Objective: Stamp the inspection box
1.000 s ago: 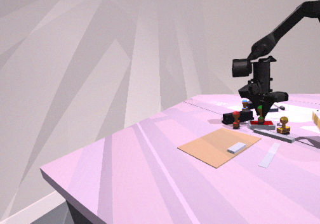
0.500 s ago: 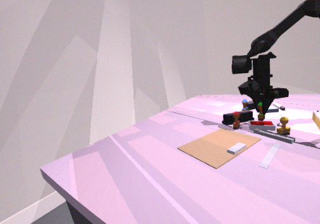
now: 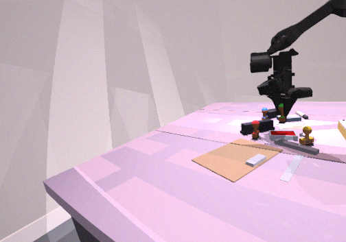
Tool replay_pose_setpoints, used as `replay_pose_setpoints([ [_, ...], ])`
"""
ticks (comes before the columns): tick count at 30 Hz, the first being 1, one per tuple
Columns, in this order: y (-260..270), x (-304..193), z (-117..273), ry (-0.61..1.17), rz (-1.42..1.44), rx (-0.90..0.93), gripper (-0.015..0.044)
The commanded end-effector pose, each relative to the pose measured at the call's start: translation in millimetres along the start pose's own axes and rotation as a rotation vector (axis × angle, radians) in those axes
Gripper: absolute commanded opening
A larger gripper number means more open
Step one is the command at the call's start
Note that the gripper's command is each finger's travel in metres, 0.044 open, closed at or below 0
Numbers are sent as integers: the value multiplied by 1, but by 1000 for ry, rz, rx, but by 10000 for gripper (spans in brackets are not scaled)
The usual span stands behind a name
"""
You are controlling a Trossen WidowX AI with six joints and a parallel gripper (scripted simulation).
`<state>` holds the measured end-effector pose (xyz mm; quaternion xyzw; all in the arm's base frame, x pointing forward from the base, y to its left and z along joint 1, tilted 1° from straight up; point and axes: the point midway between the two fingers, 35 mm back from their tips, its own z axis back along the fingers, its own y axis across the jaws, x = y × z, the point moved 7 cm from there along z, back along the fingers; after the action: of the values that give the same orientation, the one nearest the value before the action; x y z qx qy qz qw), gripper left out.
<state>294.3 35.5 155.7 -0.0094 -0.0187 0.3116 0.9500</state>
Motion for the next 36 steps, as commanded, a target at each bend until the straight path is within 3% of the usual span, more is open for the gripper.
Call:
replay_pose_setpoints([
  [1,0,0,7,1,-2,-5,0],
  [8,-3,-3,13,1,38,-5,0],
  [36,-48,-51,14,9,788,0,0],
])
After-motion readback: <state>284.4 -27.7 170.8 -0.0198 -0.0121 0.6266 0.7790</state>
